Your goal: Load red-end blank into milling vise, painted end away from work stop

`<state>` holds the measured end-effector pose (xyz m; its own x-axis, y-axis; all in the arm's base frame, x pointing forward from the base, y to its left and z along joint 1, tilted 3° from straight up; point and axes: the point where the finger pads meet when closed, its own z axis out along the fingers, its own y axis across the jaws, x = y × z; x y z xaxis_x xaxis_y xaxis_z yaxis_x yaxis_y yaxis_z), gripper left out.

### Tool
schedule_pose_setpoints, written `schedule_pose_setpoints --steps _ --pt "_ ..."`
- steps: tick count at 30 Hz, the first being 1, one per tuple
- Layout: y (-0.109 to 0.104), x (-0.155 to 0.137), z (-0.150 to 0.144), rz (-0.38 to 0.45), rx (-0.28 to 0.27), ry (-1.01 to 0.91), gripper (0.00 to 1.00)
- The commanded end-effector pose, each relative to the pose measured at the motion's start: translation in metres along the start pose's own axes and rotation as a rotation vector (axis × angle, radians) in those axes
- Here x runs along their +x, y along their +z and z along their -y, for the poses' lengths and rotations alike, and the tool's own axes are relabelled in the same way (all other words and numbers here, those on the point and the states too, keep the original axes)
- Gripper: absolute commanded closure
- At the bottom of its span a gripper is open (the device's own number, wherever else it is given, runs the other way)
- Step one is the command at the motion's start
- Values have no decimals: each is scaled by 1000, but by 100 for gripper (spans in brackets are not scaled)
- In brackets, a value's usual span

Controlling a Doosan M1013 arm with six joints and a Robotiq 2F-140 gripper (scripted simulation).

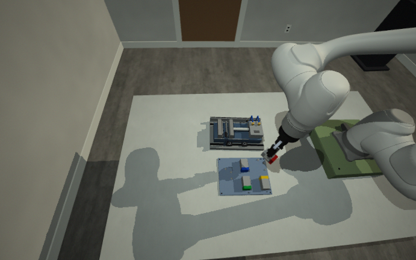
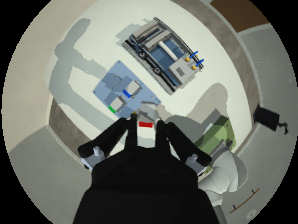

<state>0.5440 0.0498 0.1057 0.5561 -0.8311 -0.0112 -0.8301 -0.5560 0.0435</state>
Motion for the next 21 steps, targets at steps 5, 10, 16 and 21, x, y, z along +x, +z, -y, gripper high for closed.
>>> schedule_pose_setpoints --steps 5,10,16,21 --pt "0 0 0 0 0 -89 100" --pt "0 0 0 1 1 -165 100" --pt "0 0 0 1 1 -227 100" --pt "0 0 0 1 1 -267 100"
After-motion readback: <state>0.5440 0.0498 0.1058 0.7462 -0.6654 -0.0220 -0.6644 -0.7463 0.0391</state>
